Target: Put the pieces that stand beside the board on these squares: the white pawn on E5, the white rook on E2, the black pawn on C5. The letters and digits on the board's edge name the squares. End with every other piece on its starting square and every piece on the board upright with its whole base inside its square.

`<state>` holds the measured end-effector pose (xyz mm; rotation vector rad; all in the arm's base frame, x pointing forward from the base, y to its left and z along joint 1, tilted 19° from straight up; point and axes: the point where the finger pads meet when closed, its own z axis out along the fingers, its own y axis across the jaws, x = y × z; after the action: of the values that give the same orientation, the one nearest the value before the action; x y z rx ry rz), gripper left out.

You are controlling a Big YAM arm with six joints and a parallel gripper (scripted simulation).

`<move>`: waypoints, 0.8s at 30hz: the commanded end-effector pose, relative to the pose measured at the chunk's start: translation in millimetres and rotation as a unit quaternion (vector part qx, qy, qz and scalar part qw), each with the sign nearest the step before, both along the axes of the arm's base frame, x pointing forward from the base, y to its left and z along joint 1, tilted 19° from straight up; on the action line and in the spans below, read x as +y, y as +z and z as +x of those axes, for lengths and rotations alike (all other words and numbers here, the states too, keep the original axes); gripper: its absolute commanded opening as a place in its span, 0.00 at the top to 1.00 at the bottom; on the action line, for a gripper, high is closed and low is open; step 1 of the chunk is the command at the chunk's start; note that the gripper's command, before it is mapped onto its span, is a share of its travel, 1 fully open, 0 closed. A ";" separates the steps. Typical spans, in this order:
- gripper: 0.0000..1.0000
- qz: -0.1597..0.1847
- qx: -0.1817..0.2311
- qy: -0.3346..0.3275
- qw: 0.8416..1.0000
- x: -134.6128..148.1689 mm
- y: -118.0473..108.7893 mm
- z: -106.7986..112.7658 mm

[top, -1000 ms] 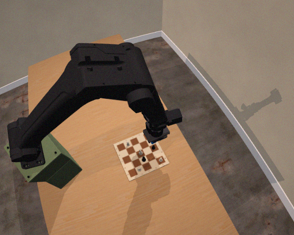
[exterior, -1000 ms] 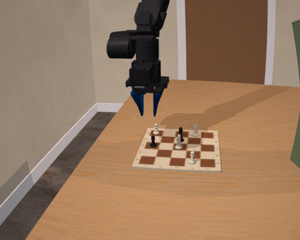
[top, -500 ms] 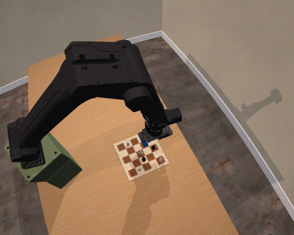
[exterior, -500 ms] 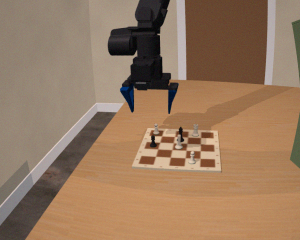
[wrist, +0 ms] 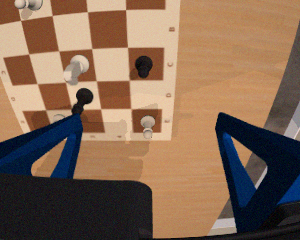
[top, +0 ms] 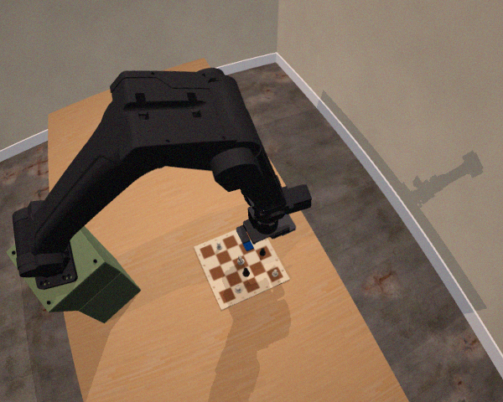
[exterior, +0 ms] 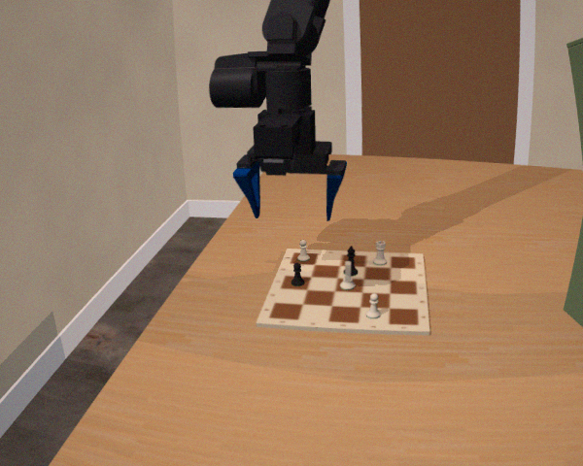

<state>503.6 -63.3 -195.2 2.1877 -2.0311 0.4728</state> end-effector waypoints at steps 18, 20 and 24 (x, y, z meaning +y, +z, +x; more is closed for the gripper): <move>0.00 0.001 -0.009 0.003 1.000 28.6 71.3 -4.3; 0.00 0.001 -0.009 0.003 1.000 30.1 76.0 -5.1; 0.00 0.002 -0.010 0.003 1.000 33.8 87.9 -7.2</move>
<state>499.9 -39.5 -122.8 2.2039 -2.0277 0.4955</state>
